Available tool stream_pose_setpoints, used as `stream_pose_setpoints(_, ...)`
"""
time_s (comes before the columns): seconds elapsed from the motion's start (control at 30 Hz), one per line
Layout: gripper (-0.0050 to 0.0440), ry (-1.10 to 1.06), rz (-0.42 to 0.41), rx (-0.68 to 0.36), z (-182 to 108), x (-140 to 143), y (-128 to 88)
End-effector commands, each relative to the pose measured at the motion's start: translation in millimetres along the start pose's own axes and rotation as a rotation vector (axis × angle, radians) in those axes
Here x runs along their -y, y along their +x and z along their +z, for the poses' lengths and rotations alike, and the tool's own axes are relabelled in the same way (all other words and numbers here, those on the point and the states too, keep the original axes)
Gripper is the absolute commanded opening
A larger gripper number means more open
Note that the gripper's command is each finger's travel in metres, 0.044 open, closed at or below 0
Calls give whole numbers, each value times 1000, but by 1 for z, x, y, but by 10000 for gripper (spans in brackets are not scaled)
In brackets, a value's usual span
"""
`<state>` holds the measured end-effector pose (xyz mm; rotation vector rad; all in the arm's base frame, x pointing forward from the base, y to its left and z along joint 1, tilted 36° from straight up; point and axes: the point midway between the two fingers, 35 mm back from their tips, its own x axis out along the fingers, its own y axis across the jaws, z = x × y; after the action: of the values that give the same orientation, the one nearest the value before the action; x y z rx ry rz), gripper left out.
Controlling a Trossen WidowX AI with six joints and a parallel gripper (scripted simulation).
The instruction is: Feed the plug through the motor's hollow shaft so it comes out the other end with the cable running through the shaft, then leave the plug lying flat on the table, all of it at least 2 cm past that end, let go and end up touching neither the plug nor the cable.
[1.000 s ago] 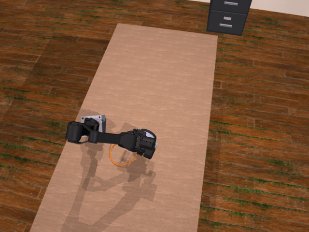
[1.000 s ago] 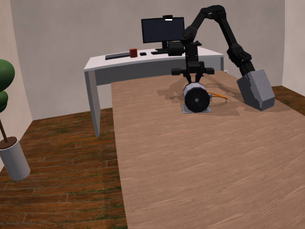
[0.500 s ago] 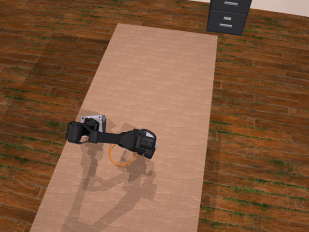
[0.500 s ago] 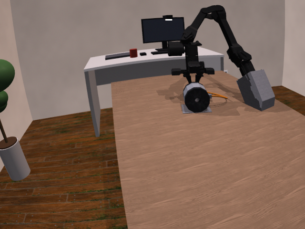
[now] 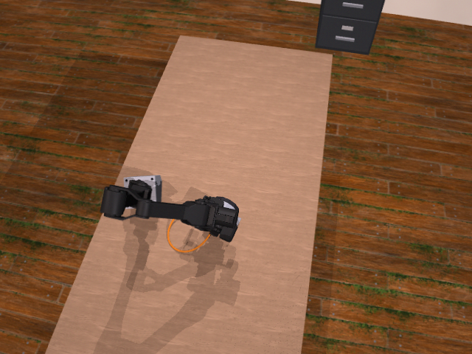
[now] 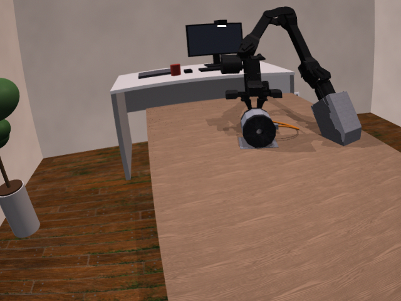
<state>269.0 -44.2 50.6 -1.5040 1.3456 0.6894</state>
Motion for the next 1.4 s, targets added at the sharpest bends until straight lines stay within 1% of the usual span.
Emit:
stream_pose_setpoints(0.0, 0, 3, -2, -1, 1, 0, 0)
stream_pose_setpoints(1.37, 0, 3, -2, -1, 5, 0, 1)
